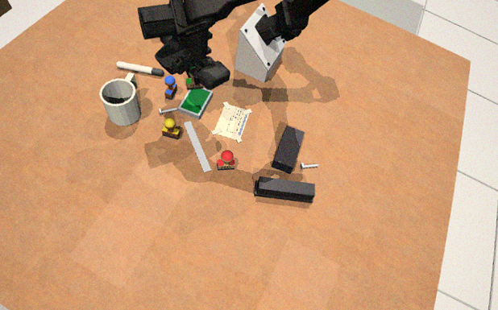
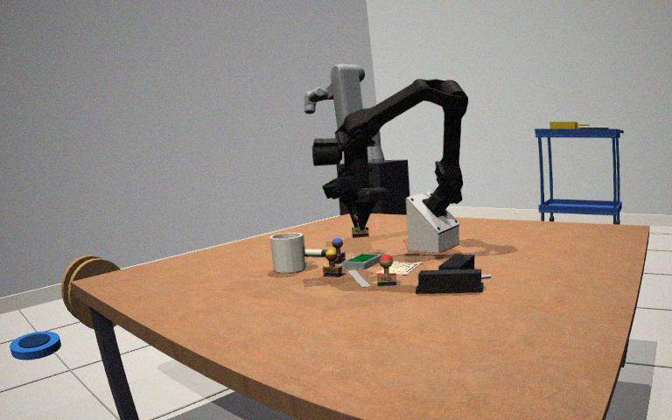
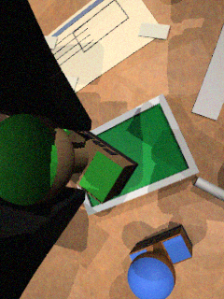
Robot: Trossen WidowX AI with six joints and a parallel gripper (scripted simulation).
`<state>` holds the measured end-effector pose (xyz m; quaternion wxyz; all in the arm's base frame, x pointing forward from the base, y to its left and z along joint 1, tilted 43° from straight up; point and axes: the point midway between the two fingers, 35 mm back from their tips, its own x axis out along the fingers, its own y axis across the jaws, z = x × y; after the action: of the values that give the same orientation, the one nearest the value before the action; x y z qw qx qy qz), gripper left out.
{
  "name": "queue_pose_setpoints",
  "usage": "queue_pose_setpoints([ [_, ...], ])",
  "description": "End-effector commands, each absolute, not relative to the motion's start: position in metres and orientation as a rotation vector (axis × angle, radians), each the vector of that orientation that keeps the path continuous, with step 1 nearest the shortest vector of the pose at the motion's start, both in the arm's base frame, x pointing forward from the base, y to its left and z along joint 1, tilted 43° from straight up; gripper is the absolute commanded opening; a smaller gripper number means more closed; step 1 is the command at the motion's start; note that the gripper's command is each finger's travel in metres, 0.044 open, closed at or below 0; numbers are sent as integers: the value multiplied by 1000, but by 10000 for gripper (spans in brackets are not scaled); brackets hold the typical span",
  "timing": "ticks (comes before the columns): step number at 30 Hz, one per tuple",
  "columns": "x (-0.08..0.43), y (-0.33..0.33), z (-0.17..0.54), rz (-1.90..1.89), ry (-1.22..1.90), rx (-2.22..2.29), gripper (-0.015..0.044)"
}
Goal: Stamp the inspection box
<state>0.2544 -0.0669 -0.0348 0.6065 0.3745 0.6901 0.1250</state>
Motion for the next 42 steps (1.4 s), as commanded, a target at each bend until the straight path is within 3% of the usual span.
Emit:
queue_pose_setpoints([
  [1, 252, -65, -38, 294, 1602, 864, 0],
  [42, 252, -46, -58, 289, 1599, 858, 0],
])
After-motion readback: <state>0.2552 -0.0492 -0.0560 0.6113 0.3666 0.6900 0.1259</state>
